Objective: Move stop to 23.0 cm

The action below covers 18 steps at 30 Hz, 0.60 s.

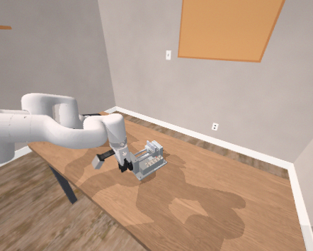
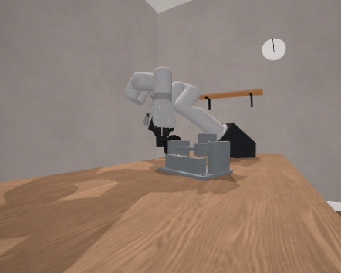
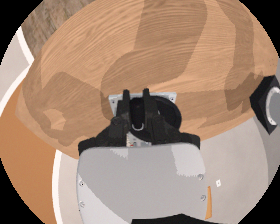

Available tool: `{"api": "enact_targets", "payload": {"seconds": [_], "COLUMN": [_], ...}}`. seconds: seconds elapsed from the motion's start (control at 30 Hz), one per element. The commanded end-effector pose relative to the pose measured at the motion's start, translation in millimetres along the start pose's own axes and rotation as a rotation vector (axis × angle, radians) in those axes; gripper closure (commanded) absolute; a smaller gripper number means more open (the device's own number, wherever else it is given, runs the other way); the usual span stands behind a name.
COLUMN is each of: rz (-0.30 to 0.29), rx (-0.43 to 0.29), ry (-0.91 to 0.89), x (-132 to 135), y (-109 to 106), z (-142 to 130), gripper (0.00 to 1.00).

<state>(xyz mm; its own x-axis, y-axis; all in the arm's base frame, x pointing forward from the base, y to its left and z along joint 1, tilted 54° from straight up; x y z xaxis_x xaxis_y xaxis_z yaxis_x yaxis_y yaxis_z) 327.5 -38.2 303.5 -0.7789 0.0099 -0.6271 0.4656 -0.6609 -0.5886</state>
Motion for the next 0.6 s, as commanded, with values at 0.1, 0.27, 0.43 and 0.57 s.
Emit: {"api": "enact_targets", "payload": {"seconds": [0.1, 0.27, 0.43, 0.57], "rz": [0.0, 0.0, 0.0, 0.0], "rx": [-0.001, -0.001, -0.001, -0.001], "ry": [-0.002, -0.002, -0.002, -0.002], "x": [12.6, 25.0, 36.3, 44.6], "y": [-10.4, -12.9, -10.8, -6.0], "z": [-2.6, -4.8, -6.8, -8.2], "gripper": [0.94, 0.94, 0.94, 0.94]}}
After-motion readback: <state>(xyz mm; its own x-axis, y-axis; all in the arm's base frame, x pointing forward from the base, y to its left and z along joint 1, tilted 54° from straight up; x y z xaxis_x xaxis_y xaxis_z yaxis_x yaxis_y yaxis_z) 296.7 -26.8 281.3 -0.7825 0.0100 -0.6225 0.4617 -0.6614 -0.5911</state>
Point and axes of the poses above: the point where the finger pads meet when closed, its own y axis out along the fingers, its own x axis across the jaws, z = x × y, the point moved 4 cm from there along -y, back along the fingers, and after that the axes turned 10 degrees about -y, right-handed, at the moved point
